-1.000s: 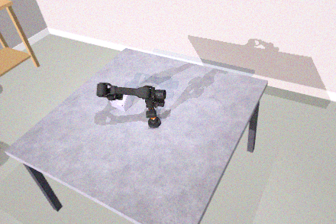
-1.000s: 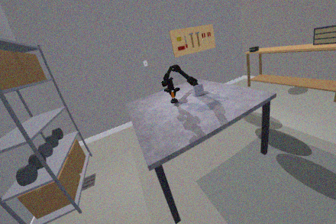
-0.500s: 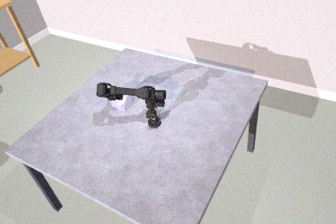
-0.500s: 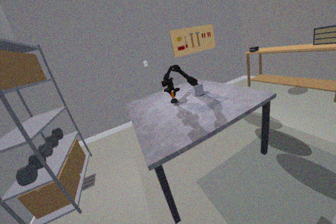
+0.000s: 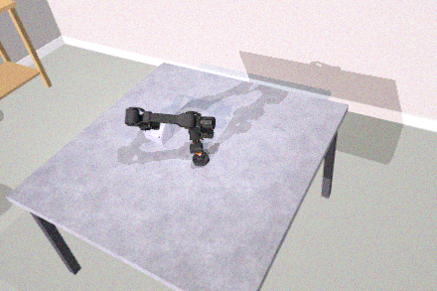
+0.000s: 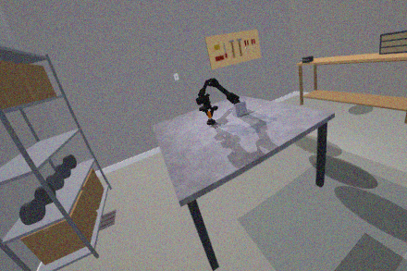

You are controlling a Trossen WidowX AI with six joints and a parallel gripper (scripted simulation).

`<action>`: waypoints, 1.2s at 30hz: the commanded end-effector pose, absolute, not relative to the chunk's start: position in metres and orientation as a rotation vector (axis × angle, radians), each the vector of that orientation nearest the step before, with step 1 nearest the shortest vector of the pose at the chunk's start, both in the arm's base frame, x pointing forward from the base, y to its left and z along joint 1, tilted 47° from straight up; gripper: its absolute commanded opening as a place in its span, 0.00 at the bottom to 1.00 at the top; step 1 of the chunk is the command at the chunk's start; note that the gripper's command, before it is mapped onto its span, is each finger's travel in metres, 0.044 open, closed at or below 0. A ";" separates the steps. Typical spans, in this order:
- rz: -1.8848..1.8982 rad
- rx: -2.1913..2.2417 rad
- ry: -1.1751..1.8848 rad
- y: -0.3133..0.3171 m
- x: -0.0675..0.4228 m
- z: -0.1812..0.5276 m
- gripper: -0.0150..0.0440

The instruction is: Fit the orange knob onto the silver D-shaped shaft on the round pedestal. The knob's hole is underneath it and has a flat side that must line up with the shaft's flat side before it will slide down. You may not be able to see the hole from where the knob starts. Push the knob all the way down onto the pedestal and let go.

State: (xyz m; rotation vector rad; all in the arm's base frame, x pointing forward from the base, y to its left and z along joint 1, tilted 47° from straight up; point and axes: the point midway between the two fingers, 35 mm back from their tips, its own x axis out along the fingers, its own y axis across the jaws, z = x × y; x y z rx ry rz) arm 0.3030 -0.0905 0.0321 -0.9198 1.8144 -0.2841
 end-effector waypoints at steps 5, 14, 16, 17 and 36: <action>-0.210 -0.976 1.834 -0.088 0.305 0.035 0.25; -0.097 -1.061 1.864 -0.091 0.310 0.033 0.25; -0.097 -1.061 1.864 -0.092 0.310 0.033 0.25; -0.097 -1.061 1.864 -0.093 0.309 0.032 0.25; -0.089 -1.067 1.867 -0.089 0.306 0.035 0.25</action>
